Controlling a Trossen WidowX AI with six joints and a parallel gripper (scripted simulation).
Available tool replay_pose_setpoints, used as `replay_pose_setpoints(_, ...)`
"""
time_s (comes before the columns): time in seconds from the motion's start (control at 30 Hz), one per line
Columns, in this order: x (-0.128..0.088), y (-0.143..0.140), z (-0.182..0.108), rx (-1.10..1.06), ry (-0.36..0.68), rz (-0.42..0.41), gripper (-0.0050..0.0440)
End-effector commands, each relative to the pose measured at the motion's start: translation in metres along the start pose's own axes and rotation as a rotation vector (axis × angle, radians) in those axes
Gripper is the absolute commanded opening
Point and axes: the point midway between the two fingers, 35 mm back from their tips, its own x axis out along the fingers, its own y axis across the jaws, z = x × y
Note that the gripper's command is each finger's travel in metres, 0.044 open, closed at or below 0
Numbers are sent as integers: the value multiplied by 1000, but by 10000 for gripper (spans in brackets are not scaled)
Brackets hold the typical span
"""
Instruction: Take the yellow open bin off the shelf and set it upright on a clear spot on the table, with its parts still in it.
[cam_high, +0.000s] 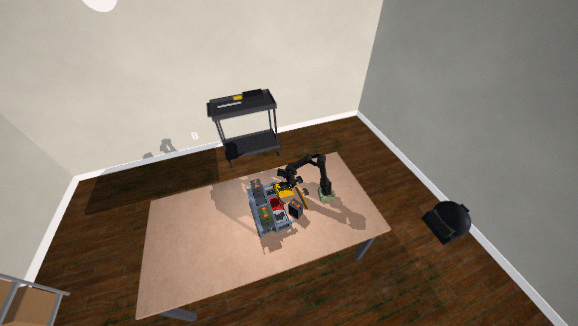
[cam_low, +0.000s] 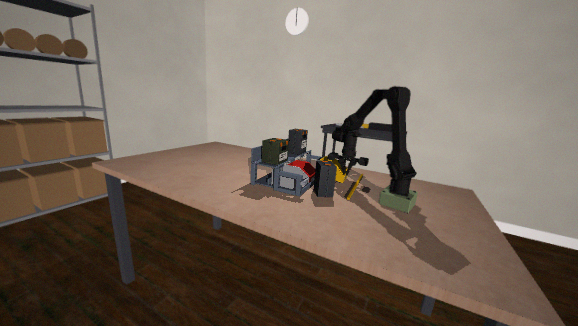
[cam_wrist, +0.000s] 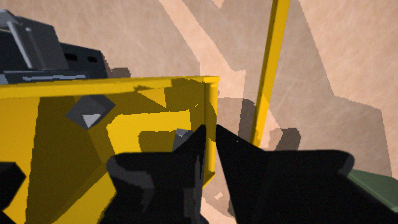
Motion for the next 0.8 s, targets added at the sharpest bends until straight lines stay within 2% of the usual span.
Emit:
replay_pose_setpoints(0.0,-2,3,2,3,-13,10,0)
replay_pose_setpoints(0.77,-2,3,2,3,-12,10,0)
